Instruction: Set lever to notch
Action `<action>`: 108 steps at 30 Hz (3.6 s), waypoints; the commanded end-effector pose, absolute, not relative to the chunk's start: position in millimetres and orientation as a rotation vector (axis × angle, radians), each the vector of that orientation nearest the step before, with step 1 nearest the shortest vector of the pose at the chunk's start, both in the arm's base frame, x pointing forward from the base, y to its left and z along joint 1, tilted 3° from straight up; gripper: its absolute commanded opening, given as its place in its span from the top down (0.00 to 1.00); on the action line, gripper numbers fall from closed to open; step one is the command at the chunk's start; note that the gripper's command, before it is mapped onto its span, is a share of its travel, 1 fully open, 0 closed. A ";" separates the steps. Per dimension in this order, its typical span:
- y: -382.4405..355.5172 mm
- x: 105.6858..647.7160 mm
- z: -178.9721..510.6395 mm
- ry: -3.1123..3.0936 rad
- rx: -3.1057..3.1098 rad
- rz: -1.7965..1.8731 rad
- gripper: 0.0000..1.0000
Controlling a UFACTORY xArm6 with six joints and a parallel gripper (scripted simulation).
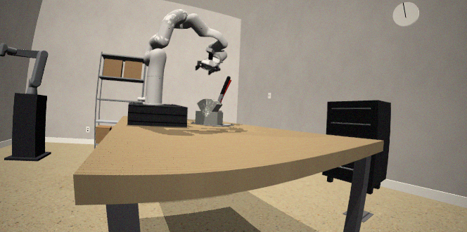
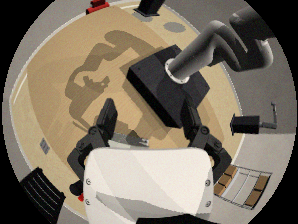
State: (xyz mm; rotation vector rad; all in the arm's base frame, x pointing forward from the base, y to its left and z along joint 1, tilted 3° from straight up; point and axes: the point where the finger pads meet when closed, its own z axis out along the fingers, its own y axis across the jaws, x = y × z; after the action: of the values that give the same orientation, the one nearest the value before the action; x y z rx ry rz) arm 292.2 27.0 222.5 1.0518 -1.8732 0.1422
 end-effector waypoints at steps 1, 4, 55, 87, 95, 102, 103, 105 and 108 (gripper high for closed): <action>27.2 292.9 223.4 -1.877 1.053 0.143 0.00; 27.2 292.9 223.4 -1.877 1.053 0.143 0.00; 58.7 468.7 261.9 -1.477 2.626 0.031 0.00; 60.7 482.1 264.8 -1.410 2.741 0.022 1.00; 60.7 482.1 264.8 -1.410 2.741 0.022 1.00; 60.7 482.1 264.8 -1.410 2.741 0.022 1.00; 60.7 482.1 264.8 -1.410 2.741 0.022 1.00; 60.7 482.1 264.8 -1.410 2.741 0.022 1.00; 60.7 482.1 264.8 -1.410 2.741 0.022 1.00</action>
State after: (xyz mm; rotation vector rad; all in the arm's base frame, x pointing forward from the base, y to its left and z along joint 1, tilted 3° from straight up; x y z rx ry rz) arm 481.2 60.5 262.9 2.7388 -1.4084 0.0159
